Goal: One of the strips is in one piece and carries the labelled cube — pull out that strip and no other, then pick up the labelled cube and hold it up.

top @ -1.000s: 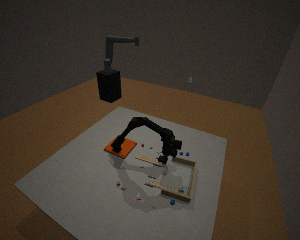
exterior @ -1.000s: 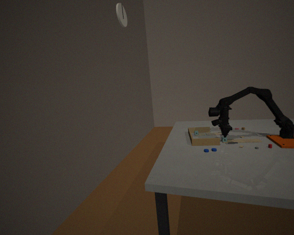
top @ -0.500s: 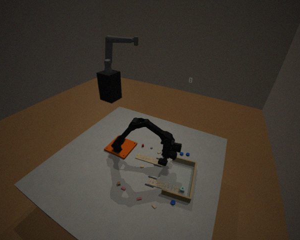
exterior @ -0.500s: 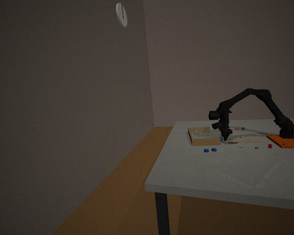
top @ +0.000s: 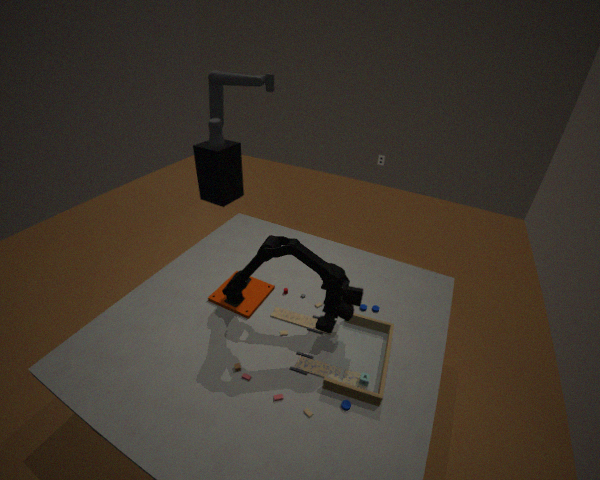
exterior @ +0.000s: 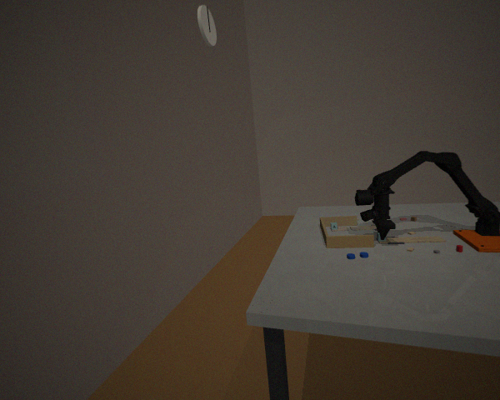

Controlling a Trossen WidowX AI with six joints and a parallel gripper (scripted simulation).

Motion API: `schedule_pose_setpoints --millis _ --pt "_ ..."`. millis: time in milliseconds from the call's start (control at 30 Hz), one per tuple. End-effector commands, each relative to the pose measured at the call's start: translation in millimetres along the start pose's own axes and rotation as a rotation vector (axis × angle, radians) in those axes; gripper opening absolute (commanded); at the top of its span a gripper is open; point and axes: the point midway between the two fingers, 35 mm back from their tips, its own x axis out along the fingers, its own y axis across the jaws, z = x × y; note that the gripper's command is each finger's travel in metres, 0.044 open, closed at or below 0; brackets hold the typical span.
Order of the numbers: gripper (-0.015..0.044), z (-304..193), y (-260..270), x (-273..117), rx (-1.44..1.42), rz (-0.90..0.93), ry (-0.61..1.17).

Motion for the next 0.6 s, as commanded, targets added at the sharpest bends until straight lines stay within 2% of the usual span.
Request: schedule_pose_setpoints --millis 0,67,200,567 --pt "0.0105 0.1 0.0 -0.3 0.000 0.000 -0.001" --pt "0.0092 0.1 0.0 -0.3 0.000 0.000 -0.001" --pt "0.0000 -2.1 -0.2 -2.3 0.000 0.000 0.000" --pt "0.0000 -41.9 -4.2 -31.8 0.000 0.003 0.005"
